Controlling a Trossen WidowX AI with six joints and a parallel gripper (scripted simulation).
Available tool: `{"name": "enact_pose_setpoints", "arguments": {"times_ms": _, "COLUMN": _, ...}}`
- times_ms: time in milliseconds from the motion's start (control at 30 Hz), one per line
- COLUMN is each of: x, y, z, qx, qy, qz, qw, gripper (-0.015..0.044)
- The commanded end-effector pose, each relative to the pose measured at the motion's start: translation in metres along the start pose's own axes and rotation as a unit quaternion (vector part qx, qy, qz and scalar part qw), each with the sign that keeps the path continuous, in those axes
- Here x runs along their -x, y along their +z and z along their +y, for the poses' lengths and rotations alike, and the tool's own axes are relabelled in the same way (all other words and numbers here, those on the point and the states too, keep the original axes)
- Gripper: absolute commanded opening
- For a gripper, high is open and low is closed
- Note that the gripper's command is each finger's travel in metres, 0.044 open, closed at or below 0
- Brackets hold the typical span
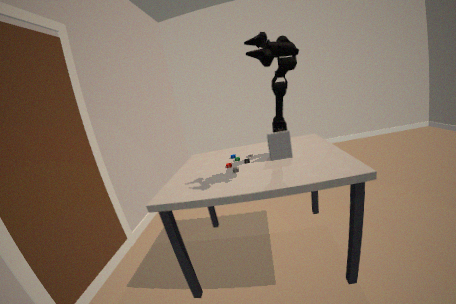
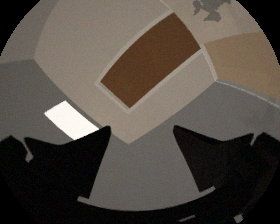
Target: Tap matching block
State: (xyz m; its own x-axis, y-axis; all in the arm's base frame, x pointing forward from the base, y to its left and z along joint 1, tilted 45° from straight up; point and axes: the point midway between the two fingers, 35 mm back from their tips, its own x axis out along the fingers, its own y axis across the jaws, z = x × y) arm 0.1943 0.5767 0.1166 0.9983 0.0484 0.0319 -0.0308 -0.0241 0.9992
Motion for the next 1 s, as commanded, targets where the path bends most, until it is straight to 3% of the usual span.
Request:
{"name": "enact_pose_setpoints", "arguments": {"times_ms": 0, "x": -0.004, "y": 0.000, "z": -0.001, "qx": 0.010, "qy": 0.001, "qz": 0.001, "qw": 1.000, "gripper": 0.0400}}
{"name": "enact_pose_setpoints", "arguments": {"times_ms": 100, "x": -0.062, "y": 0.022, "z": 0.002, "qx": 0.138, "qy": -0.006, "qz": -0.010, "qw": 0.990, "gripper": 0.0400}}
{"name": "enact_pose_setpoints", "arguments": {"times_ms": 267, "x": -0.122, "y": 0.063, "z": 0.008, "qx": 0.267, "qy": -0.038, "qz": -0.033, "qw": 0.962, "gripper": 0.0400}}
{"name": "enact_pose_setpoints", "arguments": {"times_ms": 533, "x": -0.218, "y": 0.201, "z": 0.008, "qx": 0.513, "qy": -0.168, "qz": -0.055, "qw": 0.840, "gripper": 0.0400}}
{"name": "enact_pose_setpoints", "arguments": {"times_ms": 767, "x": -0.237, "y": 0.334, "z": 0.002, "qx": 0.638, "qy": -0.309, "qz": -0.034, "qw": 0.704, "gripper": 0.0400}}
{"name": "enact_pose_setpoints", "arguments": {"times_ms": 967, "x": -0.208, "y": 0.452, "z": -0.005, "qx": 0.689, "qy": -0.445, "qz": 0.017, "qw": 0.572, "gripper": 0.0400}}
